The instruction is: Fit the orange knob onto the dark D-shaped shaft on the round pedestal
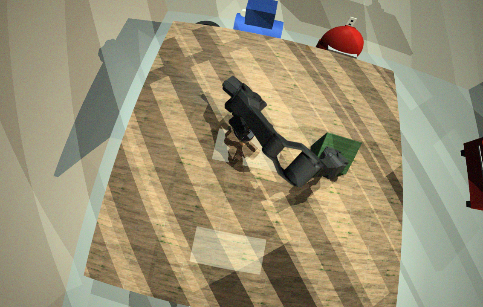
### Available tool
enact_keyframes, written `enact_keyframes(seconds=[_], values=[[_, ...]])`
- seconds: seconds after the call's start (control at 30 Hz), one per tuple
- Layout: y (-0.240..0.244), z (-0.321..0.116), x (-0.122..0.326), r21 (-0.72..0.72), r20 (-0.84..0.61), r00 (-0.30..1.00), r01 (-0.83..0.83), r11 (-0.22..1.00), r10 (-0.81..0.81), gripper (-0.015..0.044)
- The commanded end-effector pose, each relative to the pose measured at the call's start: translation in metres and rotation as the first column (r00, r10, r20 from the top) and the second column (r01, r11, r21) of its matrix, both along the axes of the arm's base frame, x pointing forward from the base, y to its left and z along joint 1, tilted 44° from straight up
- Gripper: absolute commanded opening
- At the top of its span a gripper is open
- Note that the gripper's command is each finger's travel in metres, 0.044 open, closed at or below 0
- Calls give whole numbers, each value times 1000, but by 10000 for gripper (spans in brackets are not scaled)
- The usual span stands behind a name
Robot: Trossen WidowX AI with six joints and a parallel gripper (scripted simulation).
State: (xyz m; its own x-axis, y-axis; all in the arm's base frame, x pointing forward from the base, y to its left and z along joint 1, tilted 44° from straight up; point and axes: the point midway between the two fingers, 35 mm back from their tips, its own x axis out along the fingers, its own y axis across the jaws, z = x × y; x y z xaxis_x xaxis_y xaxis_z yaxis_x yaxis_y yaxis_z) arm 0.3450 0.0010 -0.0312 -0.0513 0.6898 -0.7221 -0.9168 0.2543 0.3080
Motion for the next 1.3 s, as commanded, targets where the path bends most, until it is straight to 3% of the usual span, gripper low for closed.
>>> enact_keyframes(seconds=[0.0,0.4,0.93,1.27], values=[[0,0,1,-1,4,1000,-1,1000,1,0],[7,-8,-1,-7,-58,996,63,998,-64,0],[10,-10,-1,3,-32,999,41,999,-41,0],[10,-10,-1,3,-32,999,41,999,-41,263]])
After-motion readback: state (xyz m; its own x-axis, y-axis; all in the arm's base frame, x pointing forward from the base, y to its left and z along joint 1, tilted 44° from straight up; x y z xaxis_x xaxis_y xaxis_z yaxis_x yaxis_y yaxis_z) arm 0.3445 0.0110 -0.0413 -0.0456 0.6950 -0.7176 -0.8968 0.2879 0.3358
